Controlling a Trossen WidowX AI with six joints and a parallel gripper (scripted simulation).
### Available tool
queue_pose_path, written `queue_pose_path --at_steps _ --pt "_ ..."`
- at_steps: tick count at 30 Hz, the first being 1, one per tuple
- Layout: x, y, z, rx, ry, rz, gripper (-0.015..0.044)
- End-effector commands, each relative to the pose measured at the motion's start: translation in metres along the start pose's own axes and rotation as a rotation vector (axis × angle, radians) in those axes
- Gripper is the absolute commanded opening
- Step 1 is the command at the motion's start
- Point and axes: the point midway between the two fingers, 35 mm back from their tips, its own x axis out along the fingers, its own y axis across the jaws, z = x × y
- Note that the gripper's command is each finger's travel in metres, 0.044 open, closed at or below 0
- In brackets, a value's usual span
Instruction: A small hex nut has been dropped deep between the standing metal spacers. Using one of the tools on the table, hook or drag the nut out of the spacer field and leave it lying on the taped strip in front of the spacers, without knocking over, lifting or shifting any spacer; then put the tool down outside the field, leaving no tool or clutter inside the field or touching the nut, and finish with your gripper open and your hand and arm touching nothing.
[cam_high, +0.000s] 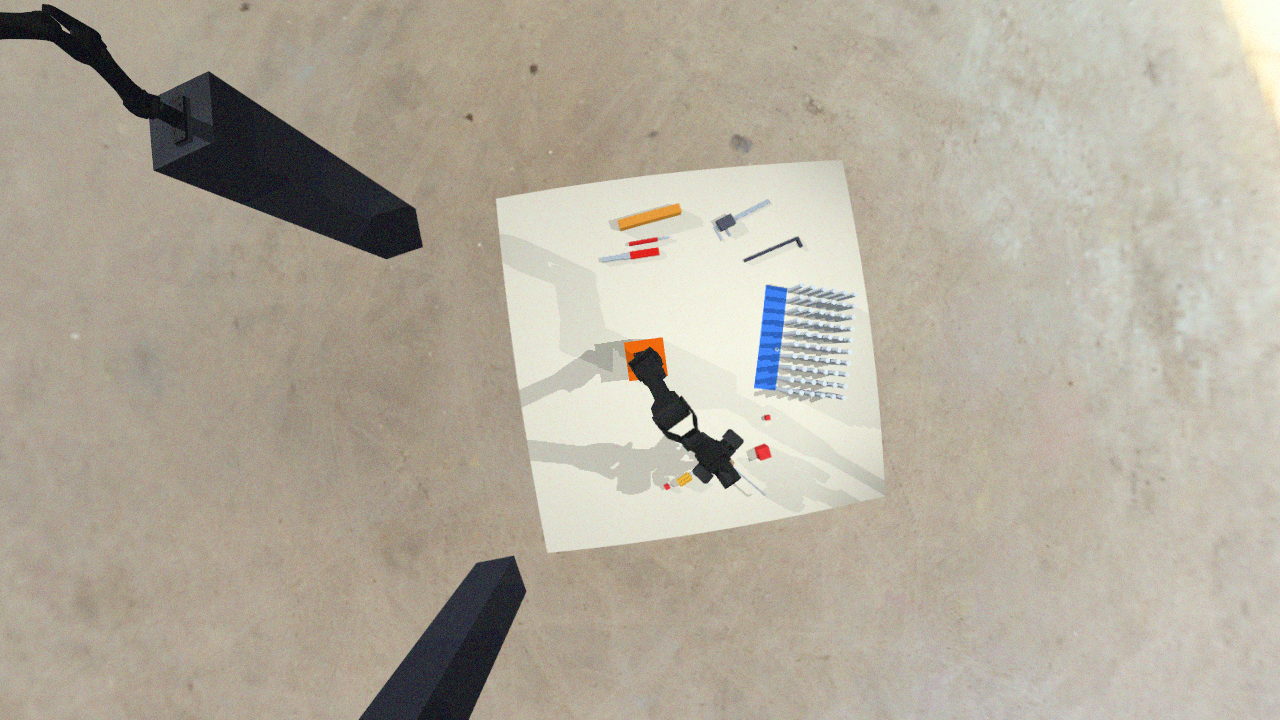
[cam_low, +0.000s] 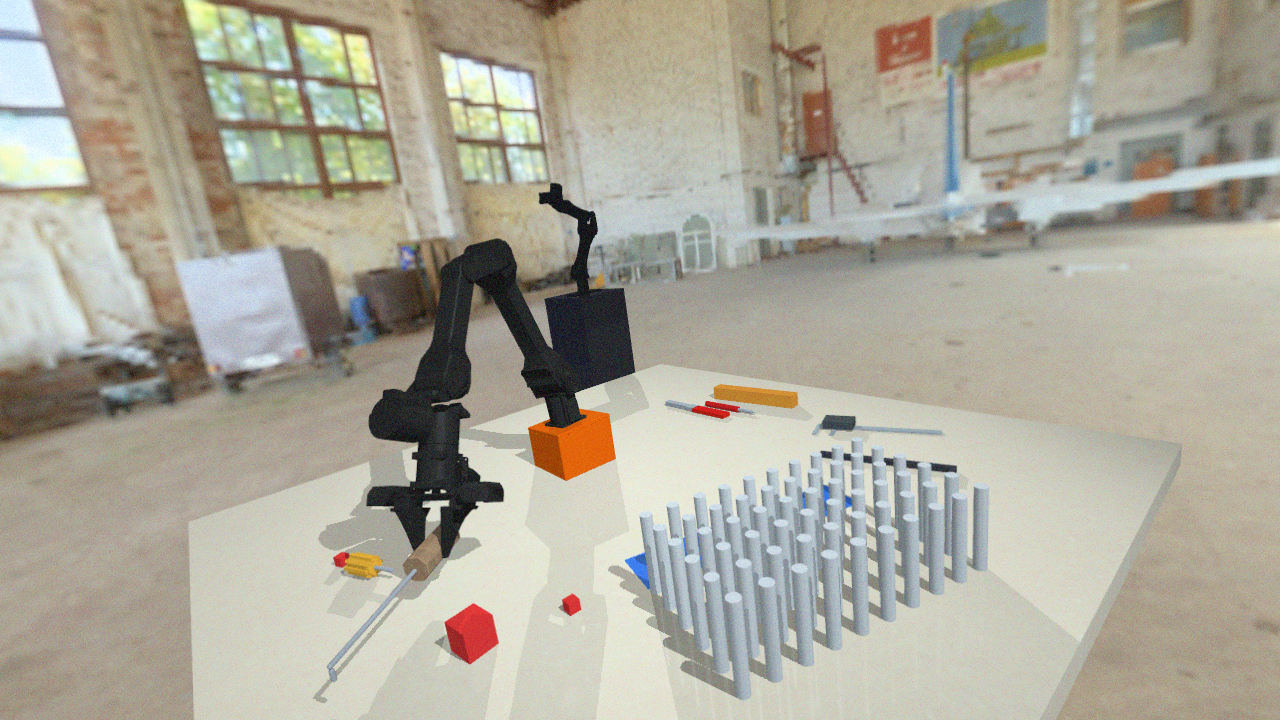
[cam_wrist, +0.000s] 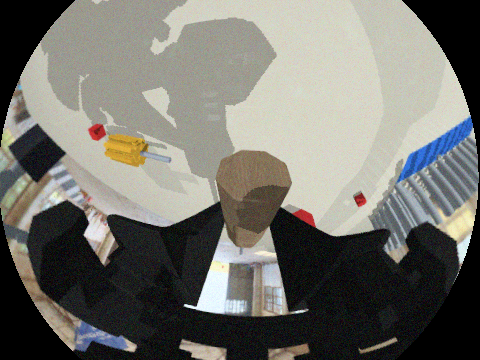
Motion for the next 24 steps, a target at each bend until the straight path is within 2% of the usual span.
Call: queue_pose_path --at_steps 1,24 --pt "0.005 -0.001 0.004 -0.004 0.002 -0.005 0.0000" --pt "0.024 -0.002 0.022 -0.004 0.002 -0.005 0.0000"
